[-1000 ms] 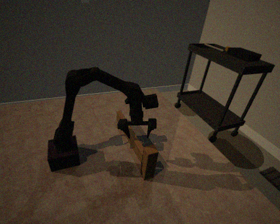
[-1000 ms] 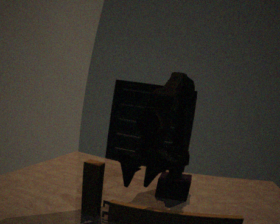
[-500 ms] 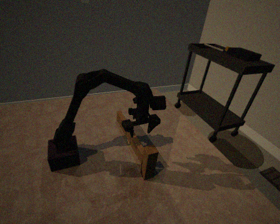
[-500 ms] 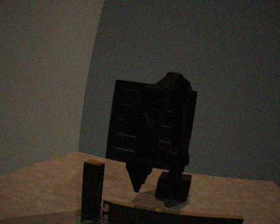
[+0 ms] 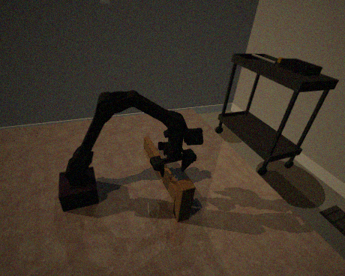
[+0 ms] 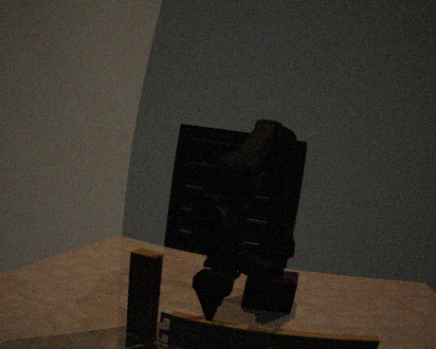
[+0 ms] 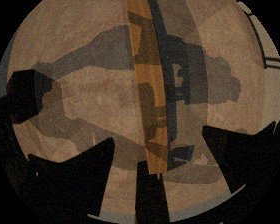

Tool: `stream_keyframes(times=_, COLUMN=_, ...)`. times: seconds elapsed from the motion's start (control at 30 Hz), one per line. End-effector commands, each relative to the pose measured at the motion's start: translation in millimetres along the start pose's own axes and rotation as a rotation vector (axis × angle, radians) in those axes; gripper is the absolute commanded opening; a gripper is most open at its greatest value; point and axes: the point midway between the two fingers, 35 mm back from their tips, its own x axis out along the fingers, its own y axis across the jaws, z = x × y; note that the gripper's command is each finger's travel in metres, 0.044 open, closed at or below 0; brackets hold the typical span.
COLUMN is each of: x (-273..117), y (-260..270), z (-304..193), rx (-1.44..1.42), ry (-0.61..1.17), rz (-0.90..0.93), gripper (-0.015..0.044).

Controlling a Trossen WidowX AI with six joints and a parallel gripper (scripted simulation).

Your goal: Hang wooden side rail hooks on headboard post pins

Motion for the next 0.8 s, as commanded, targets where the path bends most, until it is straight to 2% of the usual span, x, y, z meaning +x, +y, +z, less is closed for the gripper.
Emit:
stream_keyframes(times=0.0, x=7, y=2, z=1, rx=-0.005, ry=-0.005, rz=0.010, gripper=0.0440)
stream_keyframes(times=0.77, x=45, y=1, z=1, rx=-0.005, ry=-0.005, rz=0.010, gripper=0.0440)
